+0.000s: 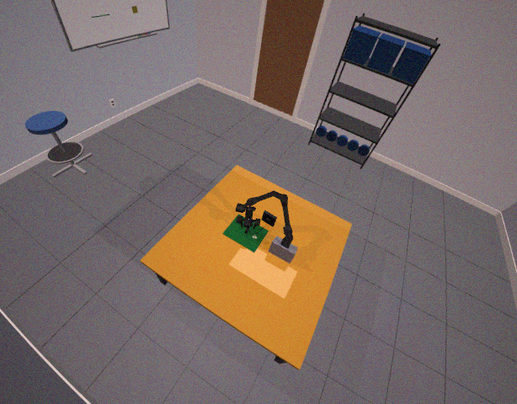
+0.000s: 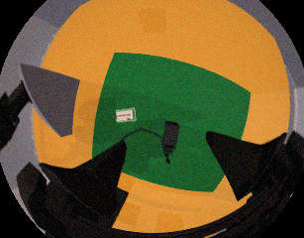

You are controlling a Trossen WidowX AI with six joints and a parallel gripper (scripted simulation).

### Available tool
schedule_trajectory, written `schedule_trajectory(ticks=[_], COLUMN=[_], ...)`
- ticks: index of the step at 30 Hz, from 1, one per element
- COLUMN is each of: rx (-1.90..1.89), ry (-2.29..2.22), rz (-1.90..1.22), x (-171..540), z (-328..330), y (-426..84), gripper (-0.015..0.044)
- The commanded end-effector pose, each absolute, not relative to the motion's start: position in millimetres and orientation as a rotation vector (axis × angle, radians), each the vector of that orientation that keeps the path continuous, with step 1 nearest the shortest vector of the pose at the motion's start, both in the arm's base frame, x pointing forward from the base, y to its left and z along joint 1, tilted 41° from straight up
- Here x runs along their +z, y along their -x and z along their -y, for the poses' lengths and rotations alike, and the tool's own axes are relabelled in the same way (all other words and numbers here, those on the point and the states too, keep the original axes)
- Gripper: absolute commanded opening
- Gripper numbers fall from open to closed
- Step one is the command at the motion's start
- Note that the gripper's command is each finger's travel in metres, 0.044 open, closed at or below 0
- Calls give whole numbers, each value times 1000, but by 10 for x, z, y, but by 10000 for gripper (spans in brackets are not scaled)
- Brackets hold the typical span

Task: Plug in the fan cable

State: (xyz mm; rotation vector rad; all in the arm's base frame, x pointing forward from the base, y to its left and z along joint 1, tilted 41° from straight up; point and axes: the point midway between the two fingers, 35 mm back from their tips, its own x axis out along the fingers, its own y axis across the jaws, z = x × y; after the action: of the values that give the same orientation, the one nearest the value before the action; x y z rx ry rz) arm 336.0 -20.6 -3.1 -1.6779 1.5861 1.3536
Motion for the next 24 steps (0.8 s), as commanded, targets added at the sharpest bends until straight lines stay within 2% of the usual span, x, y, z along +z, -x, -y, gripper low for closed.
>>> schedule_trajectory(ticks=[1,6,7,12,24], rx=[1236,1084,1181,1117,61], ry=[1788,1917,1842,1805,1075], rz=[-1623,-1636,-1624,-1642,-1699], x=[38,142,83,93,265], z=[146,48,92,80,-139], y=[-3353,-3361,-3370,-3371,-3375], gripper=[440,440,440,440,440])
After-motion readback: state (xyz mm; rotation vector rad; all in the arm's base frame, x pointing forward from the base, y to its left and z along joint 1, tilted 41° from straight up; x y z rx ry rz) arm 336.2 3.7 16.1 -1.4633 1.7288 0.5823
